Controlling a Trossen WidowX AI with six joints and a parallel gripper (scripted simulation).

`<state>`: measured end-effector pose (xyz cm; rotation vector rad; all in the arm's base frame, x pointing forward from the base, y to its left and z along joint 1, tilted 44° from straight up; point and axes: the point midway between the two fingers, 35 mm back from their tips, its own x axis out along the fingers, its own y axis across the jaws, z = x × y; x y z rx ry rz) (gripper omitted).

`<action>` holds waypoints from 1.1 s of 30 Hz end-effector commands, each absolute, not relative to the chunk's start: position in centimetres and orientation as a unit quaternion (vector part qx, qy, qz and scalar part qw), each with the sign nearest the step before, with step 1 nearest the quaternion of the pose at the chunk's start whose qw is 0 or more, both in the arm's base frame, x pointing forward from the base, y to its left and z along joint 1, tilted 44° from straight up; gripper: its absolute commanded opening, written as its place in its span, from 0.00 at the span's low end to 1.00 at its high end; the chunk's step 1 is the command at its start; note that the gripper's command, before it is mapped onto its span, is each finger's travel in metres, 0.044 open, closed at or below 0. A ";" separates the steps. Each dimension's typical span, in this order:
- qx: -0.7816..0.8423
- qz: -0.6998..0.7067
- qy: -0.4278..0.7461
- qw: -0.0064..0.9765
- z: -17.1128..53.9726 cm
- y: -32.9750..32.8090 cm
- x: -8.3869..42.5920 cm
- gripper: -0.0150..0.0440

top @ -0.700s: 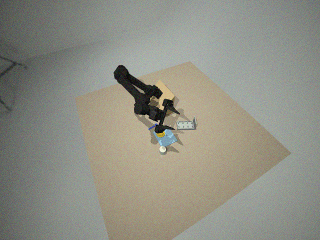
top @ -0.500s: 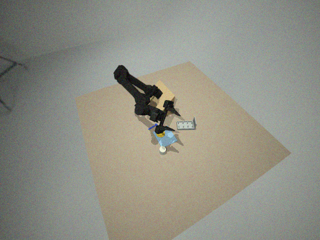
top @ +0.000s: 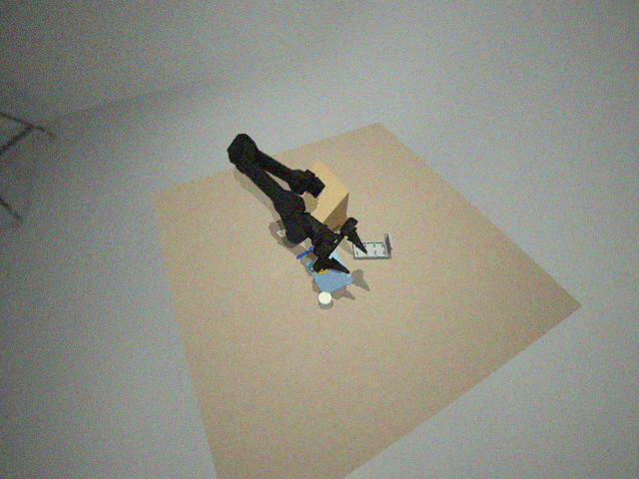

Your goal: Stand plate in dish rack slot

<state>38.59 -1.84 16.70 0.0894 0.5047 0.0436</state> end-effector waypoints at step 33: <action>-0.202 -0.281 0.618 0.706 7.1 -12.0 27.6 0.93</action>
